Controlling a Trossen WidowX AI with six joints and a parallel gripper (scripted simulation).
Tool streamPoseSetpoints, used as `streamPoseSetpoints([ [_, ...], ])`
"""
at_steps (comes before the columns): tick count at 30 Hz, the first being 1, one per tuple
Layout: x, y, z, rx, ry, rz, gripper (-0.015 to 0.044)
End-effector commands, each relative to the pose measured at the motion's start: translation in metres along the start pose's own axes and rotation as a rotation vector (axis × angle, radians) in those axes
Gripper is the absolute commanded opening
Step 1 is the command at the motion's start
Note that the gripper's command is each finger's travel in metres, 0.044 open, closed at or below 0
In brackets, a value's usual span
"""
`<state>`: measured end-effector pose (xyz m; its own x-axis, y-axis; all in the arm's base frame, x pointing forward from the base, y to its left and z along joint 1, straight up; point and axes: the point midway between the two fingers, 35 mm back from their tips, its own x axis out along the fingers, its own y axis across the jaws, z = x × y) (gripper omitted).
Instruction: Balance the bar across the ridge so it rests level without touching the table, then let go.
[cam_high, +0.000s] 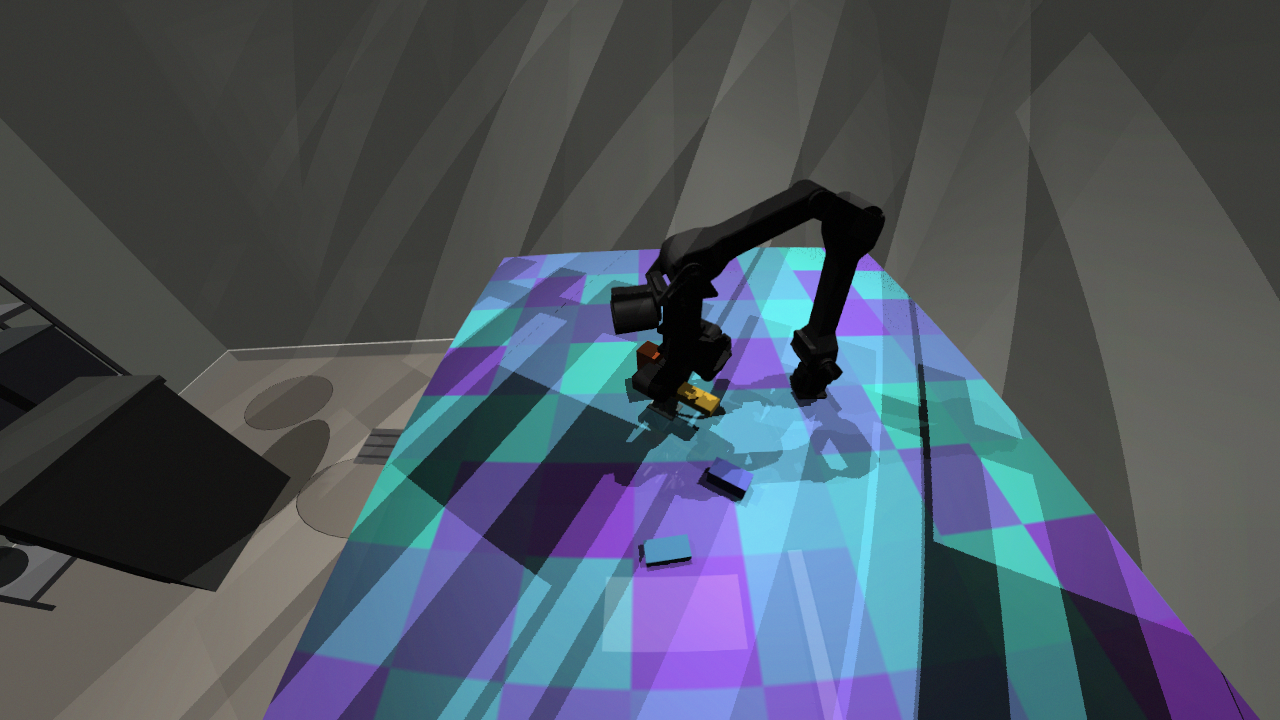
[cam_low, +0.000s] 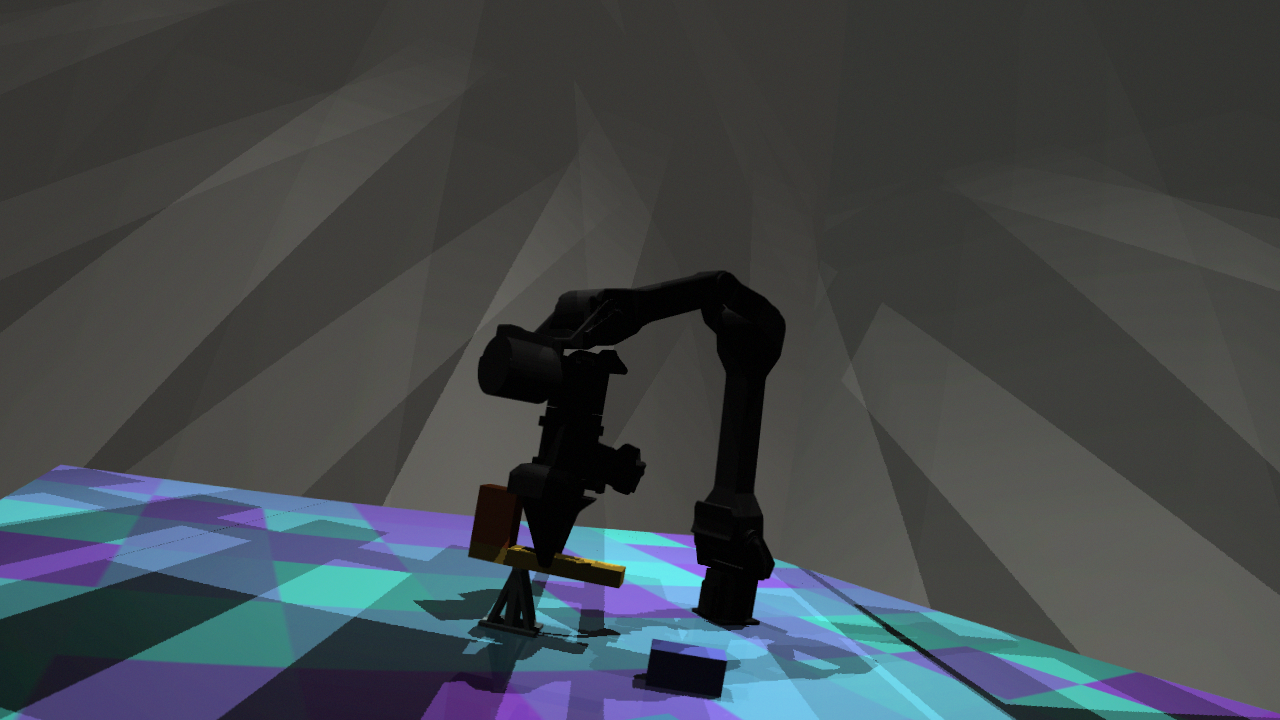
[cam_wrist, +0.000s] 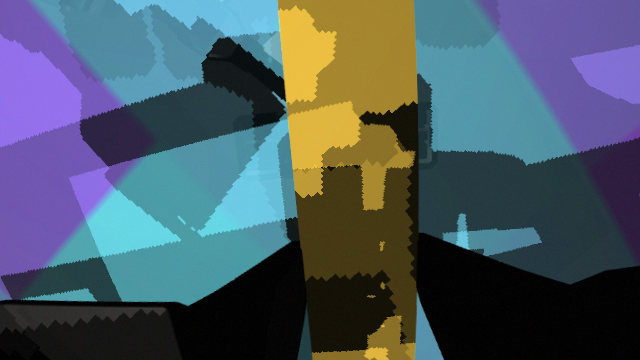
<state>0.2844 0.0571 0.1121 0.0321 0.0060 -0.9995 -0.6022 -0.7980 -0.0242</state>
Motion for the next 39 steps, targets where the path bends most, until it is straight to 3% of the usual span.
streamPoseSetpoints([
  [1, 0.0001, 0.0000, 0.0000, 0.000, 0.000, 0.000, 0.0000],
  [4, 0.0001, 0.0000, 0.0000, 0.000, 0.000, 0.000, 0.0000],
  [11, 0.0001, 0.0000, 0.0000, 0.000, 0.000, 0.000, 0.0167],
  [39, 0.0001, 0.0000, 0.0000, 0.000, 0.000, 0.000, 0.0170],
])
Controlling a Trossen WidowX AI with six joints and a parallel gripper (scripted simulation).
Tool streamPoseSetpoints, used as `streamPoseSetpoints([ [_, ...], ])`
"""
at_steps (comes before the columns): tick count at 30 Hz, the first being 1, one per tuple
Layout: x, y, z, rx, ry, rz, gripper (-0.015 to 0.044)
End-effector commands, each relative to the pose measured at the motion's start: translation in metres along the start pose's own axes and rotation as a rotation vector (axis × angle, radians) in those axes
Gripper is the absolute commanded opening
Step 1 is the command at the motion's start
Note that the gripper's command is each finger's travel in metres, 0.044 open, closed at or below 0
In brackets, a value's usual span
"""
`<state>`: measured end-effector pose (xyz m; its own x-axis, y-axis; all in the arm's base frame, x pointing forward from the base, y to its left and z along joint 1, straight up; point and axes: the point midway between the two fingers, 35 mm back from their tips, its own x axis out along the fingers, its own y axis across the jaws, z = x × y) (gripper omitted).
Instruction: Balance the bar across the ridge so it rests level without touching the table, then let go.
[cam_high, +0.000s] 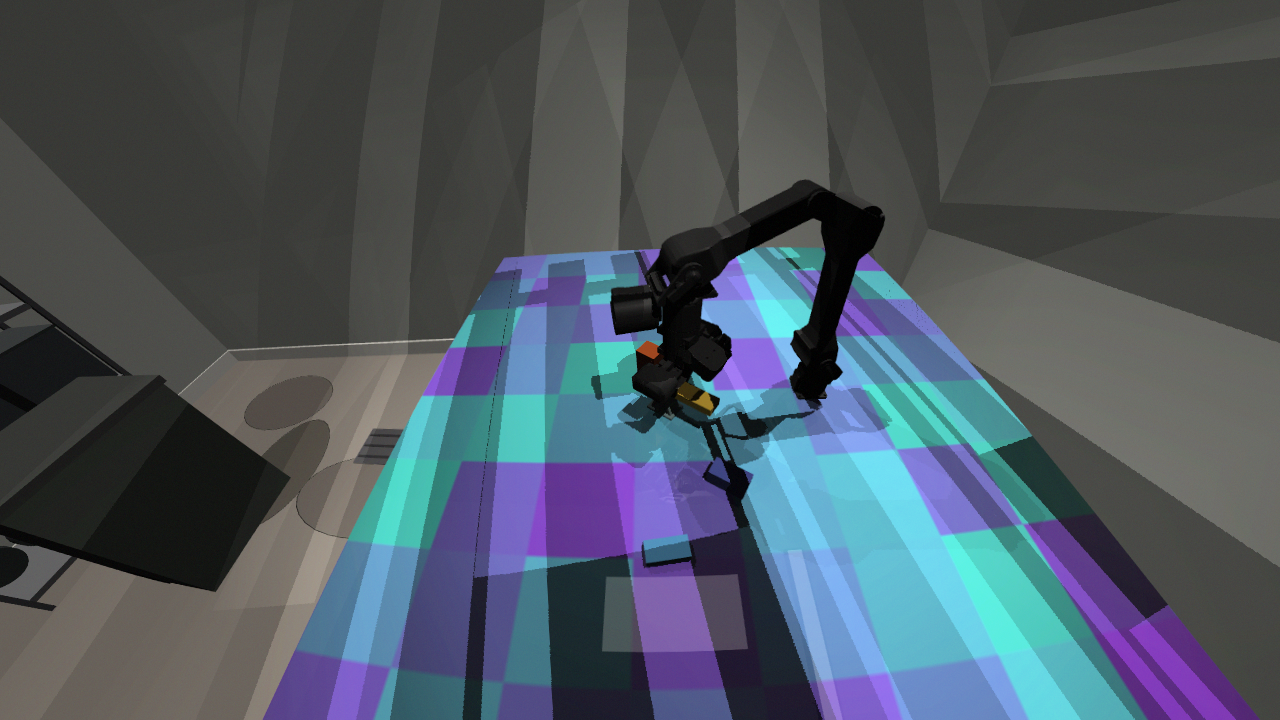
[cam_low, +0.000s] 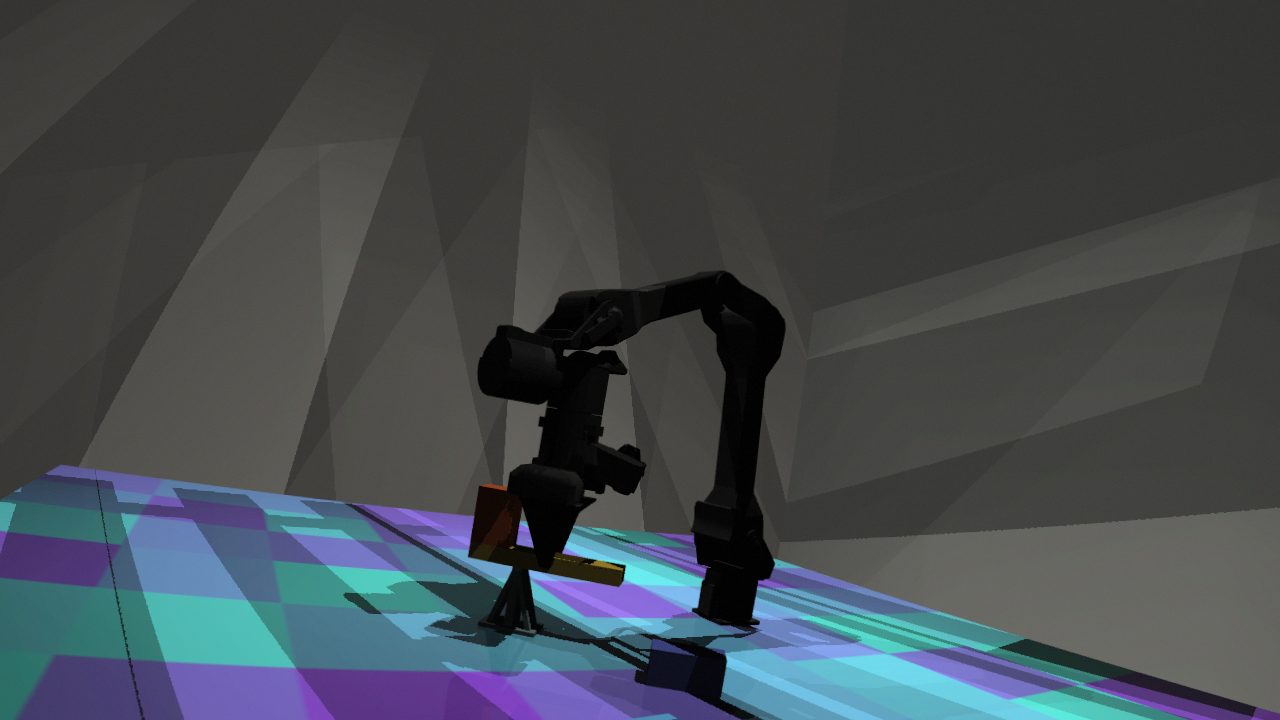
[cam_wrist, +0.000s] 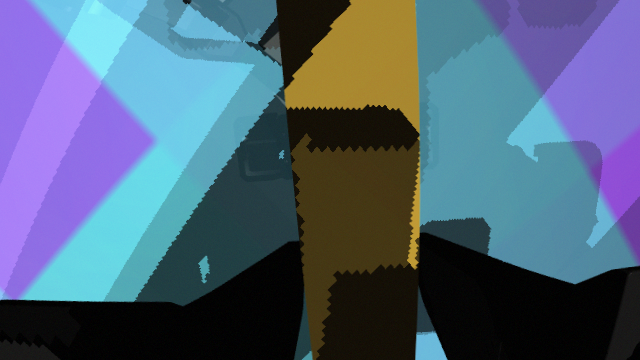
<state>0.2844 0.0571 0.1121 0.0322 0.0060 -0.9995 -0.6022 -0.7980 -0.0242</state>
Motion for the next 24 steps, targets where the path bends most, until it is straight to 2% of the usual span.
streamPoseSetpoints([
  [1, 0.0002, 0.0001, 0.0000, 0.000, 0.000, 0.000, 0.0171],
  [24, 0.0002, 0.0001, 0.0000, 0.000, 0.000, 0.000, 0.0185],
])
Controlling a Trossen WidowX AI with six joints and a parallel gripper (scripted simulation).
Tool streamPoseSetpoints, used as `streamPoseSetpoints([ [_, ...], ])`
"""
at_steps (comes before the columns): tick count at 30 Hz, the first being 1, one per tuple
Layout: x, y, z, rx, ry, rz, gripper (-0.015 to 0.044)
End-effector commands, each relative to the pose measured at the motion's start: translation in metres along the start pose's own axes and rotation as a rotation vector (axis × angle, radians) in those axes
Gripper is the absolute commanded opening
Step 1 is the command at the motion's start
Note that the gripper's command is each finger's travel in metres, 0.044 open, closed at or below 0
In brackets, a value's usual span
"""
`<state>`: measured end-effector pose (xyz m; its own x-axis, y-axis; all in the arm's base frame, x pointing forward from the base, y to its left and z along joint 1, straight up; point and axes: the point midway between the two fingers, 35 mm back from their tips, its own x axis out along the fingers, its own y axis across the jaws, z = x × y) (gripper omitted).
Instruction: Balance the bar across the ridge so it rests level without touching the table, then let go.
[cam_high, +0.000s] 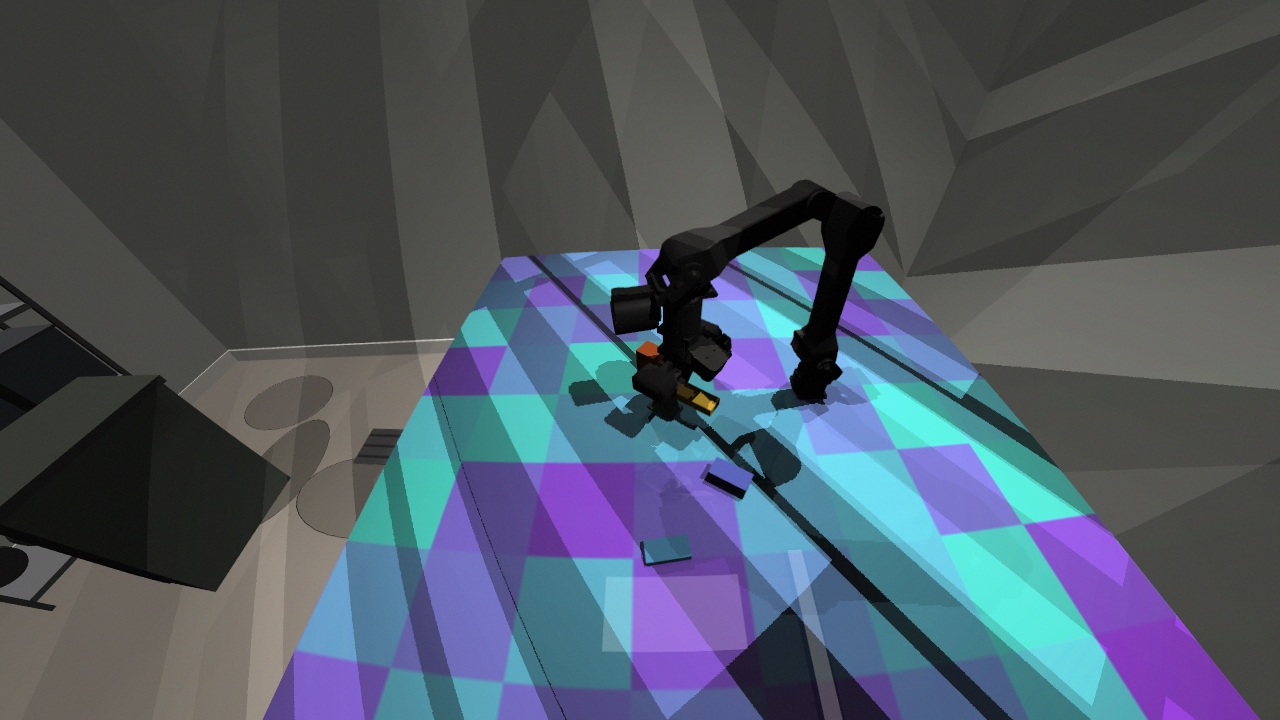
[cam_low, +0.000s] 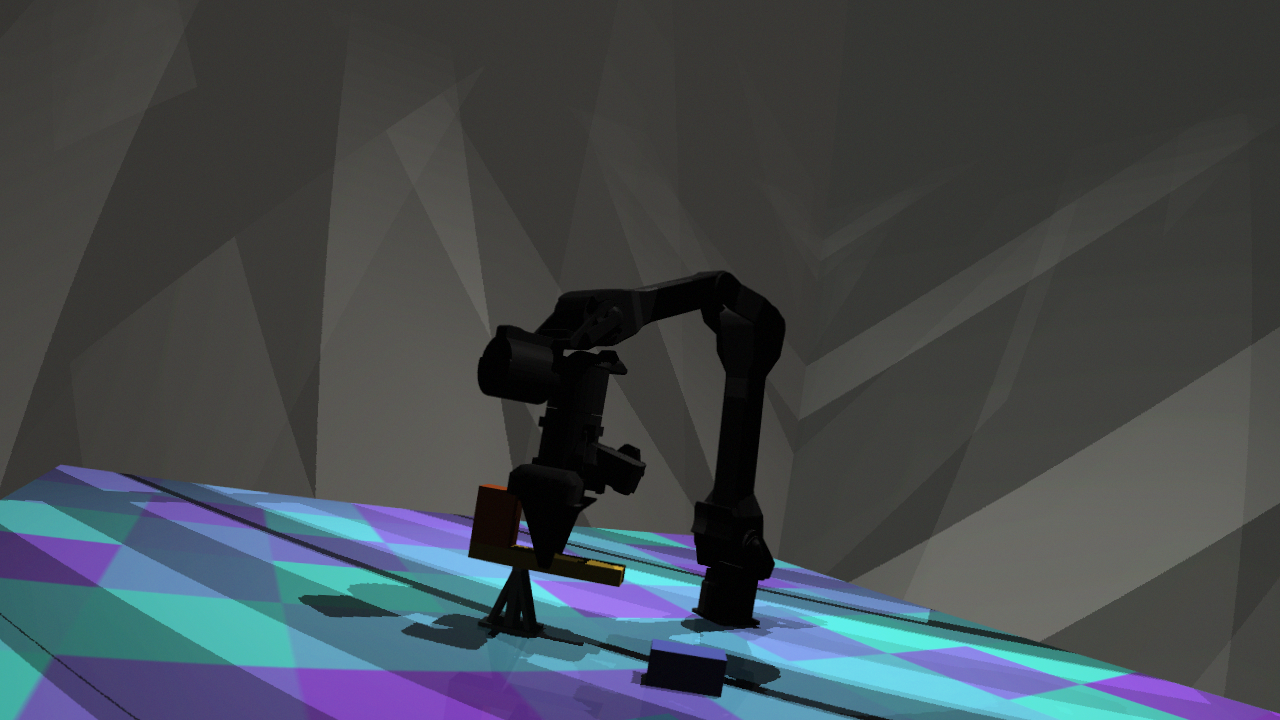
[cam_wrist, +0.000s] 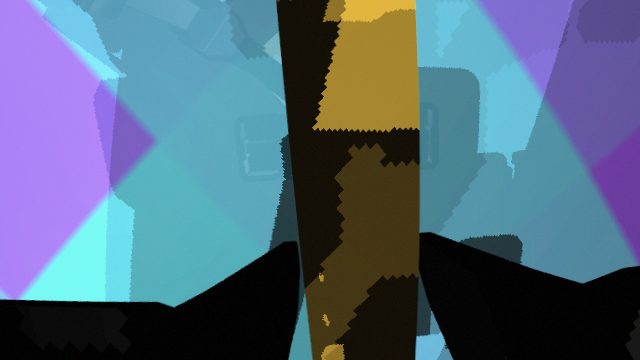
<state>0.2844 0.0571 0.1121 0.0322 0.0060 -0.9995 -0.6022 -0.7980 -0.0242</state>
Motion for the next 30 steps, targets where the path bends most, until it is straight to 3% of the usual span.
streamPoseSetpoints([
  [1, 0.000, 0.000, 0.000, 0.000, 0.000, 0.000, 0.0185],
  [3, 0.000, 0.000, 0.000, 0.000, 0.000, 0.000, 0.0185],
  [13, 0.000, 0.000, 0.000, 0.000, 0.000, 0.000, 0.0440],
  [17, -0.007, -0.001, -0.001, 0.000, 0.000, 0.000, 0.0440],
  [25, -0.093, -0.001, -0.001, 0.000, 0.000, 0.000, 0.0440],
  [30, -0.100, 0.000, 0.000, 0.000, 0.000, 0.000, 0.0440],
])
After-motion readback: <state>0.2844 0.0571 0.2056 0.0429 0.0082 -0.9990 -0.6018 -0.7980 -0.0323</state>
